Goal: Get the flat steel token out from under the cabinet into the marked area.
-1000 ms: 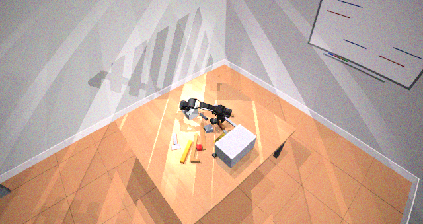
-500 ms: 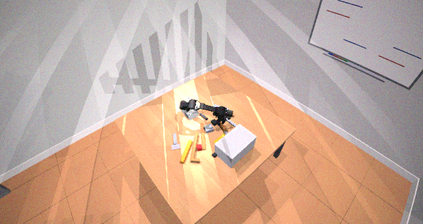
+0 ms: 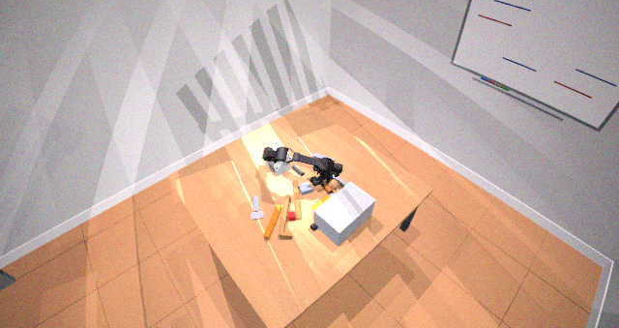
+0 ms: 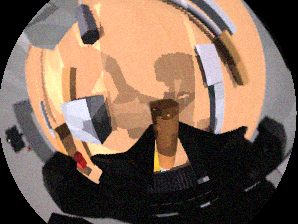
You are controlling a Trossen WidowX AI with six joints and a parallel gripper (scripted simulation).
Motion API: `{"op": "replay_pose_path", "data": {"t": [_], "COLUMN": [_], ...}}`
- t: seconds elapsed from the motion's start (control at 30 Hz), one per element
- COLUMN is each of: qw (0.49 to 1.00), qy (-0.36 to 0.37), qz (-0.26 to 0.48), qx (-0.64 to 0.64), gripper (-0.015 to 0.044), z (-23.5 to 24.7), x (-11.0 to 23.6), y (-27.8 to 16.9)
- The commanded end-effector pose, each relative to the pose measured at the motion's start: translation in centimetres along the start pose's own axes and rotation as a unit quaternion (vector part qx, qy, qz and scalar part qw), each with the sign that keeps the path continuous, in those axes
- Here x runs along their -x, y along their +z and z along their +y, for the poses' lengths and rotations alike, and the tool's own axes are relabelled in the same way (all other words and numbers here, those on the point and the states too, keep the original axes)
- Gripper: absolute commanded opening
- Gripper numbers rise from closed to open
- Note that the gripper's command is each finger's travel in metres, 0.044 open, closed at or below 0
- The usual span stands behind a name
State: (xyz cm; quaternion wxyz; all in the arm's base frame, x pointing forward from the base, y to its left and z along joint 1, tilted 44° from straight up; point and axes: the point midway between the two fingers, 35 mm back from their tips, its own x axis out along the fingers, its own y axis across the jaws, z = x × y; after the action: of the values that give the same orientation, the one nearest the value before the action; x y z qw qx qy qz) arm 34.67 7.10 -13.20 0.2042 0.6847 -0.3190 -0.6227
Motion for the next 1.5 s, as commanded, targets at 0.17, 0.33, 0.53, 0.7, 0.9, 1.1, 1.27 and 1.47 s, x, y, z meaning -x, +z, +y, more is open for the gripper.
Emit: {"op": "replay_pose_path", "data": {"t": [0.17, 0.33, 0.53, 0.7, 0.9, 1.1, 1.27, 1.47], "qw": [1.000, 1.000, 1.000, 1.000, 1.000, 1.000, 1.000, 1.000], "qy": [-0.001, -0.001, -0.001, -0.001, -0.001, -0.001, -0.001, -0.001], "qz": [0.001, 0.001, 0.001, 0.001, 0.001, 0.001, 0.001, 0.001], "qx": [-0.001, -0.001, -0.001, -0.001, -0.001, -0.001, -0.001, -0.001], "gripper": [0.0000, 0.0000, 0.0000, 0.0000, 0.0000, 0.0000, 0.0000, 0.0000], "z": [-0.2, -0.2, -0.2, -0.2, -0.2, -0.2, -0.2, -0.2], "x": [0.0, 0.0, 0.0, 0.0, 0.1, 0.1, 0.1, 0.1], "y": [-1.1, -1.6, -2.2, -2.7, -3.3, -3.9, -4.3, -4.9]}}
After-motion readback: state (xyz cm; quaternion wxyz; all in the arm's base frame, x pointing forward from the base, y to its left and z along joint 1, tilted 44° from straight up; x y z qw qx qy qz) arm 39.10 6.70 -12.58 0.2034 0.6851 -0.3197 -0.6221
